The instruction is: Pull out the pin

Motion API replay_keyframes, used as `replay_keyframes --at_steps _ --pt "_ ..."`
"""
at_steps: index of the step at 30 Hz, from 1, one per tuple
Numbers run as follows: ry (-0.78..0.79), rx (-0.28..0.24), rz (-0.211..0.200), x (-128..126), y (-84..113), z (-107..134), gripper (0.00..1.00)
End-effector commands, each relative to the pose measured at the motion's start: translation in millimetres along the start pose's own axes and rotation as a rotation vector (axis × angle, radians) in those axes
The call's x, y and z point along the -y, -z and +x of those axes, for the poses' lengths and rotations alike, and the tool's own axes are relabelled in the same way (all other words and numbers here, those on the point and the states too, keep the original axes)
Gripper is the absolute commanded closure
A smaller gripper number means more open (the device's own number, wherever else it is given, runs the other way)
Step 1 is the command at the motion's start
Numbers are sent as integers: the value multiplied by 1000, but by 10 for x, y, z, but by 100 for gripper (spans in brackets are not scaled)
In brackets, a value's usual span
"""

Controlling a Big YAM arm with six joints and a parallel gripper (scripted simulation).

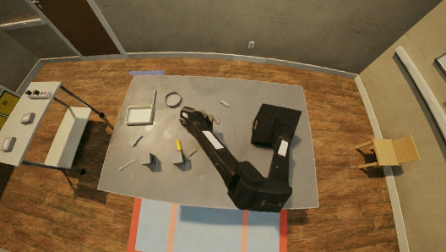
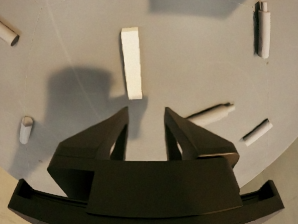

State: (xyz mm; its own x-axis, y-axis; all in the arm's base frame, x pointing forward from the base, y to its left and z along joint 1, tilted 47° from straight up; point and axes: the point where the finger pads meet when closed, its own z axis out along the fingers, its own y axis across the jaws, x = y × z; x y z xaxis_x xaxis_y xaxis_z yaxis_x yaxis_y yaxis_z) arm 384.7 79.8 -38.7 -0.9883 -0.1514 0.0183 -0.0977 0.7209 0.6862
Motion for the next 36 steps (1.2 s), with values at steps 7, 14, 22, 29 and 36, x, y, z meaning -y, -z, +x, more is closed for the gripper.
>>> replay_keyframes --at_steps 7,14,22,29,36 --pt "46 43 14 -49 268 -182 68" --pt "46 44 14 -48 277 -182 68" --pt "49 53 17 -29 460 -169 68" --pt "50 58 18 -20 556 -159 68" --pt "51 58 19 -20 565 -158 68"
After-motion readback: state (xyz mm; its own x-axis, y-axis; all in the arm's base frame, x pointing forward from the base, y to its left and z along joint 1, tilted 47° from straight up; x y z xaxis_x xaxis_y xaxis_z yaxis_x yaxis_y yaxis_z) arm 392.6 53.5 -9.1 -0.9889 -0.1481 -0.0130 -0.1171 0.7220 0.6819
